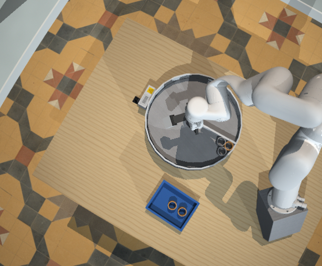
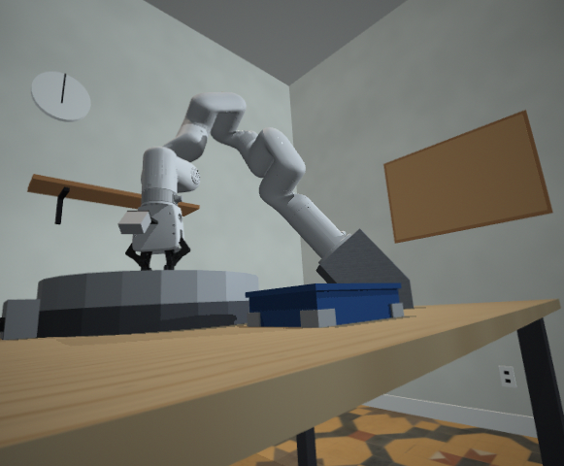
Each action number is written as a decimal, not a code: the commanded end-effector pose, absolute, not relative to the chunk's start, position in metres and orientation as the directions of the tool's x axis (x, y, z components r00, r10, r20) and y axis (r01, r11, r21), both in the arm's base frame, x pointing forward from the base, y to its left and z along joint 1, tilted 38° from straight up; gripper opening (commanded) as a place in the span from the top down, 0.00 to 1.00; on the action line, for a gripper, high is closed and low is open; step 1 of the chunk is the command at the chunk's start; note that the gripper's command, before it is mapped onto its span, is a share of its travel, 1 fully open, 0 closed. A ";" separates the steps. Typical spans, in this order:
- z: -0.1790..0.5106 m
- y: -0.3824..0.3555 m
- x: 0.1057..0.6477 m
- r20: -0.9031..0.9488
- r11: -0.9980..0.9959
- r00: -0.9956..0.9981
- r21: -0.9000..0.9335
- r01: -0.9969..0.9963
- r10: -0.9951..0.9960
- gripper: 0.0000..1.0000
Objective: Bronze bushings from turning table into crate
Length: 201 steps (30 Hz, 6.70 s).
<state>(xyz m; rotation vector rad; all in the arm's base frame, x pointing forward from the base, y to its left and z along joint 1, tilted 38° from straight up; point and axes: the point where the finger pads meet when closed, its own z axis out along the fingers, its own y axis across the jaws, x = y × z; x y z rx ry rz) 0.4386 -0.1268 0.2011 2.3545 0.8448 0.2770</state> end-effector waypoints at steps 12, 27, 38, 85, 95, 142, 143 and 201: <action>0.200 -0.128 0.441 -0.008 -0.606 0.773 0.616 0.503 0.634 1.00; 0.200 -0.128 0.441 -0.008 -0.606 0.773 0.616 0.503 0.634 0.52; 0.200 -0.128 0.441 -0.008 -0.606 0.773 0.616 0.503 0.634 0.52; 0.236 -0.106 0.423 -0.008 -0.606 0.773 0.616 0.503 0.634 0.52; 0.236 -0.106 0.423 -0.008 -0.606 0.773 0.616 0.503 0.634 0.52; 0.232 -0.105 0.417 -0.006 -0.592 0.745 0.602 0.535 0.667 0.90; 0.232 -0.105 0.417 -0.006 -0.589 0.740 0.600 0.541 0.673 0.90; 0.191 -0.099 0.332 0.100 -0.194 0.166 0.467 0.863 0.981 0.90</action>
